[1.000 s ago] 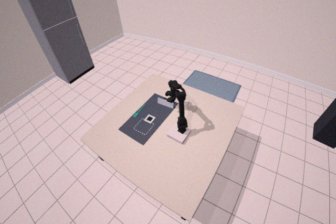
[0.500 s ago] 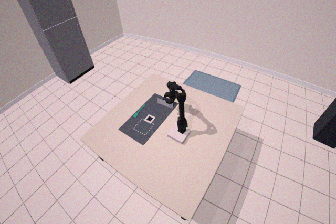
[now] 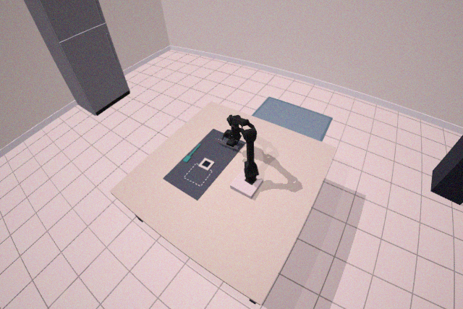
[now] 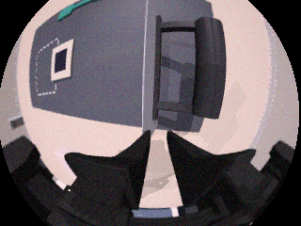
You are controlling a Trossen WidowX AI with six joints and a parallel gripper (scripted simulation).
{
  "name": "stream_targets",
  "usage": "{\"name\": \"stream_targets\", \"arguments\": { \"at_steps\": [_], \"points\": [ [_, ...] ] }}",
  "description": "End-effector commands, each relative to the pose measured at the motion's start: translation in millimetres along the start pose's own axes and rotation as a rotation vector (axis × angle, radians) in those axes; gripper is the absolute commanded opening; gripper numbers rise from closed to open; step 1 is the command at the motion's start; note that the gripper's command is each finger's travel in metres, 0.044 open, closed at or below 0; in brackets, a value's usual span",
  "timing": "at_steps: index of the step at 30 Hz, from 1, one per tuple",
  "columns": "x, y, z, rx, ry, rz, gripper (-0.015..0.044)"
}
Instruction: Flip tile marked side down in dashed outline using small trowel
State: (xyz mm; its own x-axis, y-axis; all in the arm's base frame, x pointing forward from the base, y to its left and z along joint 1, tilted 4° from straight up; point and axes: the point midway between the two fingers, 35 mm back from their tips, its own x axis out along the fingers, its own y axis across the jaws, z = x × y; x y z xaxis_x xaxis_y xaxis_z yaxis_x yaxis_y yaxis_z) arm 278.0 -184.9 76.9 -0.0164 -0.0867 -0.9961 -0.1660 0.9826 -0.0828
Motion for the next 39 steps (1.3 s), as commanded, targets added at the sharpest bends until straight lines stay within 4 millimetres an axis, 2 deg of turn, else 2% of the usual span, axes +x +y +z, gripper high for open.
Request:
{"name": "stream_targets", "arguments": {
  "at_steps": [1,13,14,16,20,33,37,39],
  "points": [
    [1,11,0,-0.002,0.001,0.007,0.0100],
    [1,38,0,-0.002,0.001,0.009,0.0100],
    [0,29,0,-0.002,0.001,0.004,0.0100],
    [0,30,0,-0.002,0.002,0.004,0.0100],
    [0,32,0,-0.002,0.001,0.004,0.0000],
    [0,31,0,-0.001,0.001,0.004,0.0000],
    [-2,25,1,-0.001,0.001,0.004,0.0100],
    [-4,17,2,-0.001,0.001,0.004,0.0100]
  ]
}}
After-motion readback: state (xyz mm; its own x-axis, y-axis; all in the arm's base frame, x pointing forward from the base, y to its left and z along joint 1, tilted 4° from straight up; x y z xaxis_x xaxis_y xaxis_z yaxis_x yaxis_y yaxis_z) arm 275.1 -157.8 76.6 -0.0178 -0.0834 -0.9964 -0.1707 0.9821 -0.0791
